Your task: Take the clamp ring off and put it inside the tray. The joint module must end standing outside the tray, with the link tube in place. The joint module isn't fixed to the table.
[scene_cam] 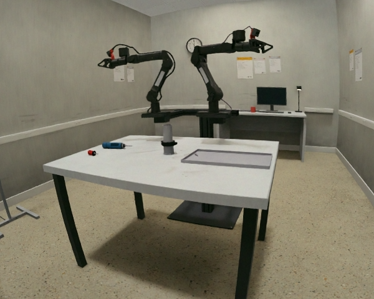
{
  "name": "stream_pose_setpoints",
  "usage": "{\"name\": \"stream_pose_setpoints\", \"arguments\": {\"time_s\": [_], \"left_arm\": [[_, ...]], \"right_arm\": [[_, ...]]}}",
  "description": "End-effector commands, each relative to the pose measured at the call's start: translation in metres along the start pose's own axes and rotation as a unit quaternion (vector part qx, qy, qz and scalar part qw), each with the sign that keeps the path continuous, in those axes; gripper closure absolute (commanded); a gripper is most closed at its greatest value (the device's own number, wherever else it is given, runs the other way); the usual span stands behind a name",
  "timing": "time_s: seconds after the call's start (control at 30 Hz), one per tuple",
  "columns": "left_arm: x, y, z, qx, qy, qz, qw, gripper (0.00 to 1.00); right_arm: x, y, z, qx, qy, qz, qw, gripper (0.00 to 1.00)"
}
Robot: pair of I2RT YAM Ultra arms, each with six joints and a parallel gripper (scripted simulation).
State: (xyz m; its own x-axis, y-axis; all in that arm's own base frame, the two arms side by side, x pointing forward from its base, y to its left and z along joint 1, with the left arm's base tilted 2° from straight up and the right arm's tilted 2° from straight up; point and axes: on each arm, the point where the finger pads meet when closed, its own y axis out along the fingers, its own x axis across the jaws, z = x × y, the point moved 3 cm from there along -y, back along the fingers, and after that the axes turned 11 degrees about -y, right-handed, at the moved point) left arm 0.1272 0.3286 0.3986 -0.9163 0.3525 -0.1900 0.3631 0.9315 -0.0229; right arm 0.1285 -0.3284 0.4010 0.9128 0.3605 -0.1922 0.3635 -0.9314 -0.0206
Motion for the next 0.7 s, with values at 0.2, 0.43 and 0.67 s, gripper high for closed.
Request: {"name": "stream_pose_setpoints", "arguments": {"time_s": [0.2,0.43,0.67], "left_arm": [[-0.0031,-0.0002,-0.0171,-0.020,-0.001,0.003,1.000,0.20],[-0.0033,-0.0024,-0.0199,-0.027,-0.001,0.004,1.000,0.20],[-0.0023,-0.0025,-0.0152,-0.023,-0.001,0.003,1.000,0.20]], "right_arm": [[-0.0009,-0.0020,-0.0082,-0.012,0.000,0.002,1.000,0.00],[-0.0009,-0.0020,-0.0082,-0.012,0.000,0.002,1.000,0.00],[-0.0009,-0.0020,-0.0082,-0.012,0.000,0.002,1.000,0.00]]}}
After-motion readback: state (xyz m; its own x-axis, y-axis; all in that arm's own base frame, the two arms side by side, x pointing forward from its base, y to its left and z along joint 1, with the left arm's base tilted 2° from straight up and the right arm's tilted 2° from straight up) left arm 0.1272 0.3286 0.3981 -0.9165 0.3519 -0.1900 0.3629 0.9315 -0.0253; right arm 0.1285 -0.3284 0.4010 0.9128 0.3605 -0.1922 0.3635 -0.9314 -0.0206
